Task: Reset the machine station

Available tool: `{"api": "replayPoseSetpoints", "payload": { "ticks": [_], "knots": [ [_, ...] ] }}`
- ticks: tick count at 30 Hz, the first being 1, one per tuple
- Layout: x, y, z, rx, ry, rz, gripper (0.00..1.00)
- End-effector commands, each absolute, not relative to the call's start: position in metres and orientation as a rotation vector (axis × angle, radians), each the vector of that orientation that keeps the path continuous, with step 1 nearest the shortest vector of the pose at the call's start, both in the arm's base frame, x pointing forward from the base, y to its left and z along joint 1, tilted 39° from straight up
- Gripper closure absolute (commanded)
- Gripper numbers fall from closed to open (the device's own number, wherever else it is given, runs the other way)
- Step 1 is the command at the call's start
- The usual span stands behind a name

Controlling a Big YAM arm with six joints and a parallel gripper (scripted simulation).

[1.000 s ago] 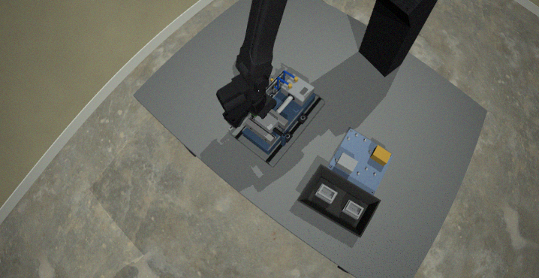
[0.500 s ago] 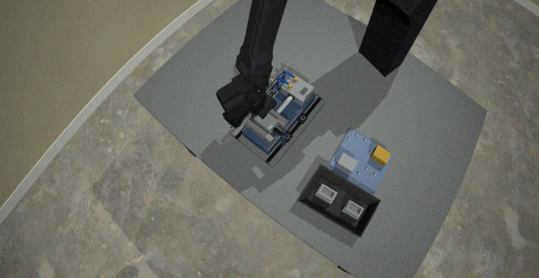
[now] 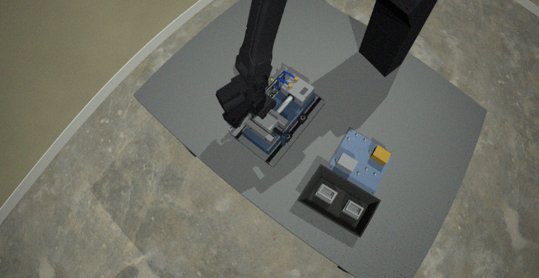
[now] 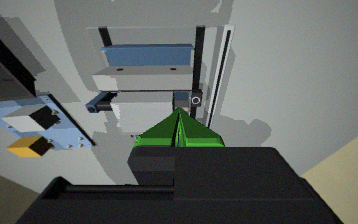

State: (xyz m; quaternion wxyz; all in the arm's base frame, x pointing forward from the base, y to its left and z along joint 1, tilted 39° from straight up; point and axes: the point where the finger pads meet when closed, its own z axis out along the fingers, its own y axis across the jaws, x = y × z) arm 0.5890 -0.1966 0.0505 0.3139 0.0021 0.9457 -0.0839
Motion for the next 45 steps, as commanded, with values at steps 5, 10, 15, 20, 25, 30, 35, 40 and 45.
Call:
{"api": "replayPoseSetpoints", "payload": {
  "ticks": [5,10,15,20,25,30,35,40,45],
  "knots": [
    [0.596,-0.204,0.075,-0.017,2.458,-0.228,1.00],
    [0.595,-0.212,0.071,-0.011,2.464,-0.229,1.00],
    [0.594,-0.215,0.067,-0.007,2.472,-0.227,1.00],
    [0.592,-0.215,0.063,-0.002,2.478,-0.224,1.00],
    [0.588,-0.214,0.067,0.001,2.478,-0.224,1.00],
    [0.581,-0.212,0.074,0.002,2.478,-0.224,1.00],
    [0.573,-0.209,0.085,-0.001,2.477,-0.225,1.00],
    [0.567,-0.208,0.093,-0.003,2.476,-0.226,1.00],
    [0.557,-0.205,0.105,-0.003,2.477,-0.225,1.00]
  ]
}}
